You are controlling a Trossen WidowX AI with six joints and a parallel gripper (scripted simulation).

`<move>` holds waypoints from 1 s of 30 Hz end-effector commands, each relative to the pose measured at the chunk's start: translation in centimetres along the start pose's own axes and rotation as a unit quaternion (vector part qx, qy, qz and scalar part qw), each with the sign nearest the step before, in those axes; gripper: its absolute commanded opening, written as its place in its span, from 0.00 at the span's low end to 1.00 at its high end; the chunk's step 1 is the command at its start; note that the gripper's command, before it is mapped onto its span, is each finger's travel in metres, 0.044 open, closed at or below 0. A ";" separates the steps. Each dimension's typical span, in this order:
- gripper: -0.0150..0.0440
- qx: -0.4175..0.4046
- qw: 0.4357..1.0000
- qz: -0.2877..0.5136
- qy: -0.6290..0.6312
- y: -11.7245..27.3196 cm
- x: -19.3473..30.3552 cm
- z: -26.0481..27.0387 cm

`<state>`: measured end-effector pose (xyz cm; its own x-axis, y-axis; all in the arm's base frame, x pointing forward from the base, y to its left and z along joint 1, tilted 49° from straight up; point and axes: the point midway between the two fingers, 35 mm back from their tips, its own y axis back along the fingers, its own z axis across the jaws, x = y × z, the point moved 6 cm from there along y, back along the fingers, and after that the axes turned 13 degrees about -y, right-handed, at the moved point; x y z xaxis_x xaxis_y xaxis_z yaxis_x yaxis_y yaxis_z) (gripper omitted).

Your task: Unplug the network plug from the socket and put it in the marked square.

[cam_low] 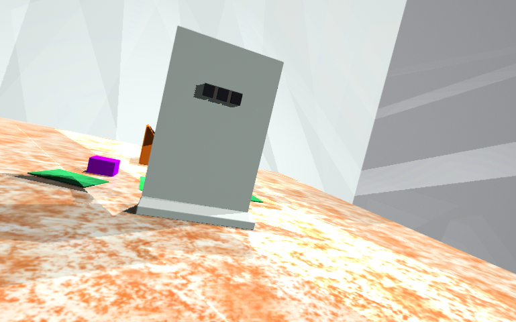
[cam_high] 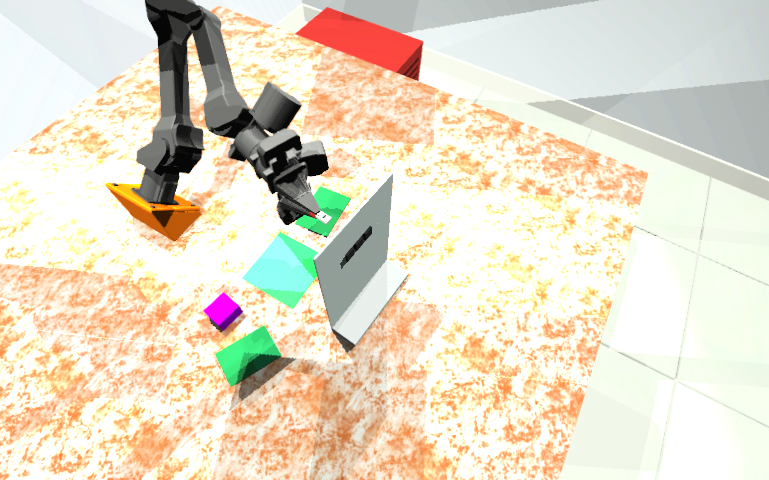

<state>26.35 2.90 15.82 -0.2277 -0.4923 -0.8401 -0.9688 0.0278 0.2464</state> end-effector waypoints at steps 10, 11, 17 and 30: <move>0.25 0.000 1.000 0.001 0.000 0.3 0.0 -0.6; 0.25 0.000 1.000 0.001 0.000 0.3 0.0 -0.9; 0.25 0.000 1.000 0.002 0.000 0.6 0.0 -2.4; 0.25 0.000 1.000 0.003 0.000 1.9 -0.1 -5.6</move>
<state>25.29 -1.22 18.48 -0.2364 -0.4903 -0.8389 -0.9664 0.0292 0.2553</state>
